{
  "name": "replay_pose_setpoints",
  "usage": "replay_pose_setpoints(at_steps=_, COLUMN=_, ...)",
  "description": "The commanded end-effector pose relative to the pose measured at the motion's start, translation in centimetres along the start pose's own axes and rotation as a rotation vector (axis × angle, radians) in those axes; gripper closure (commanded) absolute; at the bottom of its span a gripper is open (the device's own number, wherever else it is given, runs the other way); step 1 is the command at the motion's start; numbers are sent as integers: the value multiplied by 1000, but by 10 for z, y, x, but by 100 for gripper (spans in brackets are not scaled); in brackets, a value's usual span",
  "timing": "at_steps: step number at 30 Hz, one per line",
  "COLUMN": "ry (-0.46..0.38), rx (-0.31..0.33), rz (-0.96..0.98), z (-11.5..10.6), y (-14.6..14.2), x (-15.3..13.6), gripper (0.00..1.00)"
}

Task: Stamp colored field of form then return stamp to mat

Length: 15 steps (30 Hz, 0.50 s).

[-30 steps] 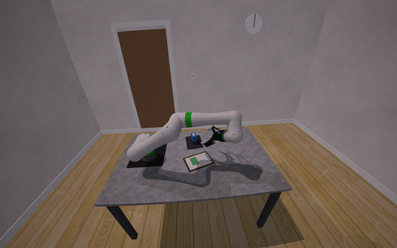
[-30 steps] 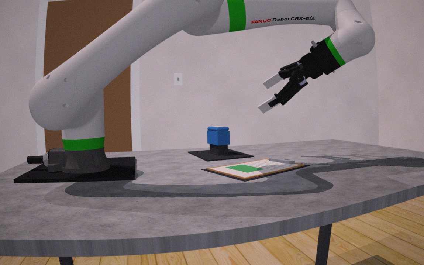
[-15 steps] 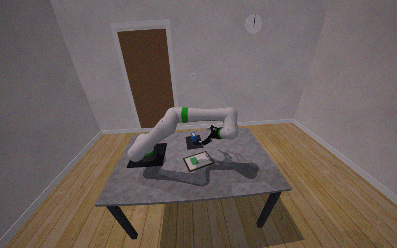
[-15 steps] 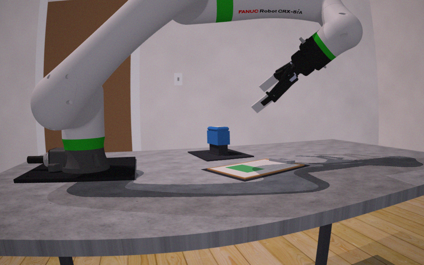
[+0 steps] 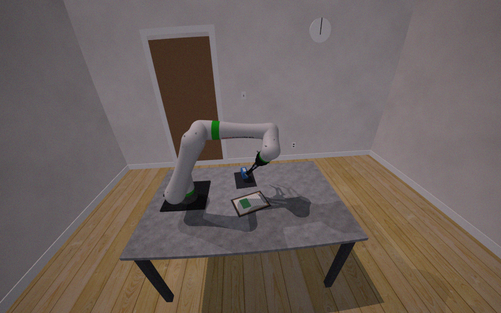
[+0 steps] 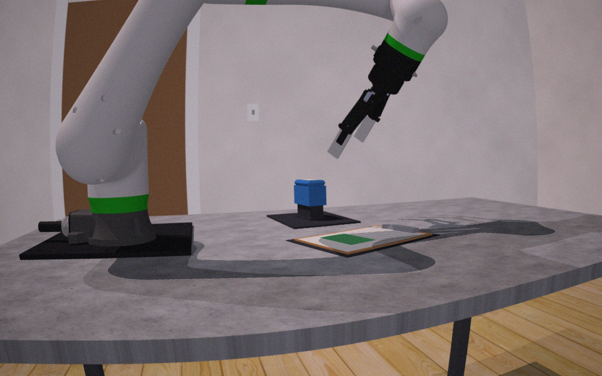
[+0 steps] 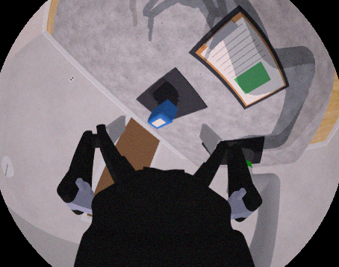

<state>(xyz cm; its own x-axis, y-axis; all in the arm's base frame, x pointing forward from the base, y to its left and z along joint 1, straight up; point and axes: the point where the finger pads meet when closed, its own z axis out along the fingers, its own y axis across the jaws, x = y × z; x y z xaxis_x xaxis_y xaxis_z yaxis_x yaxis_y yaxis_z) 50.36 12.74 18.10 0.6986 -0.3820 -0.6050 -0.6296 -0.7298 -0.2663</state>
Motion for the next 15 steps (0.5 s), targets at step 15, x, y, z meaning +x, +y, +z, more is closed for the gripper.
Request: replay_pose_setpoints(at_steps=15, ry=446, rx=-22, rz=381, z=61, y=-20, x=-48, gripper=0)
